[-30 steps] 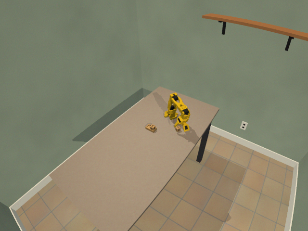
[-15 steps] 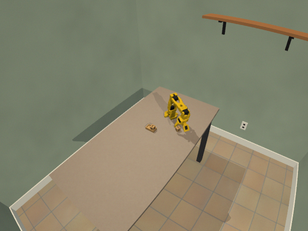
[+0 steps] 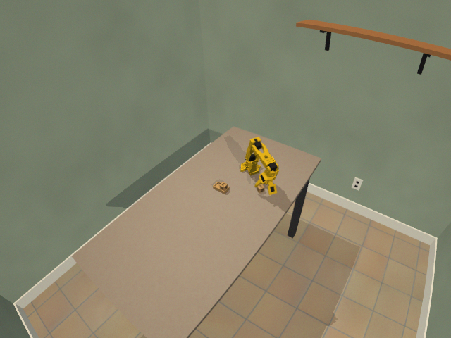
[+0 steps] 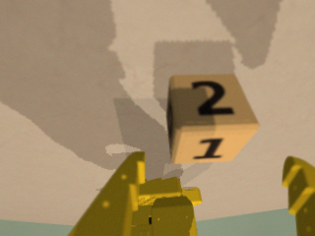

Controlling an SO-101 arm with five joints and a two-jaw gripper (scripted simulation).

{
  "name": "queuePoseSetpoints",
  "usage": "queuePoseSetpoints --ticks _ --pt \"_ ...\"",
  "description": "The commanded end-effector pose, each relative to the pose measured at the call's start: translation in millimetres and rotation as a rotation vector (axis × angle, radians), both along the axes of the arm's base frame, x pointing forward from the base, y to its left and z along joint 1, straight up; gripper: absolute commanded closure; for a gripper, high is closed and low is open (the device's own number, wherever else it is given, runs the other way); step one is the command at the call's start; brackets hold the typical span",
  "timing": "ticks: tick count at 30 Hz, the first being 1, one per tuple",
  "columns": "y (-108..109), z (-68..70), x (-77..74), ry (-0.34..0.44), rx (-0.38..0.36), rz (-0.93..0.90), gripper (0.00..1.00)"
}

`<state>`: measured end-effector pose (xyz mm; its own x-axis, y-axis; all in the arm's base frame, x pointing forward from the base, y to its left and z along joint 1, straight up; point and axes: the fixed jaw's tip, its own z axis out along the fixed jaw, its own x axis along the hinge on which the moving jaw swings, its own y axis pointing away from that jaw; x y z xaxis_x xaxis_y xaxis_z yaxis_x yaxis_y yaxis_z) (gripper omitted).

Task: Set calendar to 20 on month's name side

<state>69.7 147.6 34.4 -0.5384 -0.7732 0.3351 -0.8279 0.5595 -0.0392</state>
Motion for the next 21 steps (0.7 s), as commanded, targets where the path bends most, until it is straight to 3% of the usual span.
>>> queuePoseSetpoints --ticks 1,21 --pt "7.7 0.6 1.6 -0.020 0.035 0.003 0.65" --pt "7.4 -14.1 1.4 0.000 -0.002 0.005 0.65"
